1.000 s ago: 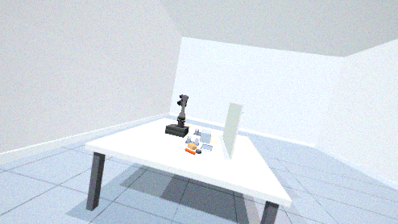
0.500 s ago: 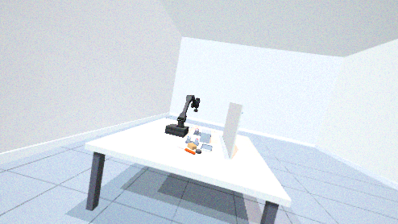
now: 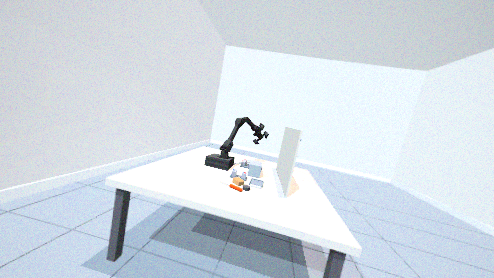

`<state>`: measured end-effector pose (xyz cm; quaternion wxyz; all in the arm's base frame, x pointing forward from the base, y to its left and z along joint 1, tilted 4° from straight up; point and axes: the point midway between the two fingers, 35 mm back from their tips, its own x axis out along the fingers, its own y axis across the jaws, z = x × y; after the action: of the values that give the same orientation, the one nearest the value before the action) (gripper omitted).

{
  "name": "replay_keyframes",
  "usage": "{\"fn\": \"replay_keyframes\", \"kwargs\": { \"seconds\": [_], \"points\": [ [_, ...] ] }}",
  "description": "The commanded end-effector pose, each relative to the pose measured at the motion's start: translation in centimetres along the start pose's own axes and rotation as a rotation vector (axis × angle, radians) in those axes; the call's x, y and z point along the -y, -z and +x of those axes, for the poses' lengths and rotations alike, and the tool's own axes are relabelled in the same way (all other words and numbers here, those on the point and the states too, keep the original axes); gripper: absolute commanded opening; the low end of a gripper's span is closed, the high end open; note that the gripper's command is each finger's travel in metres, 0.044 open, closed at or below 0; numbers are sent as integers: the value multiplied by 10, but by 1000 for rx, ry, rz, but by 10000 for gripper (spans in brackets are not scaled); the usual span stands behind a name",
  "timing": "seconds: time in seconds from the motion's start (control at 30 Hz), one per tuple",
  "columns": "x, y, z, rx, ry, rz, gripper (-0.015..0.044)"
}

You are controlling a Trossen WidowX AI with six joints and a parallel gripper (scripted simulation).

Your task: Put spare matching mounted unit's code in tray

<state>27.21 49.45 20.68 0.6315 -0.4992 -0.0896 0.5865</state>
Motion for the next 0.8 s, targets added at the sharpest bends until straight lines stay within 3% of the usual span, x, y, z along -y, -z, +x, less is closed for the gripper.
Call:
{"fn": "replay_keyframes", "kwargs": {
  "seconds": [0.0,0.37,0.77],
  "points": [
    [14,59,-20,-142,-22,184,440],
    [6,211,-109,-561,-78,782,440],
    [-35,327,-256,-1016,-11,1532,440]
  ]
}}
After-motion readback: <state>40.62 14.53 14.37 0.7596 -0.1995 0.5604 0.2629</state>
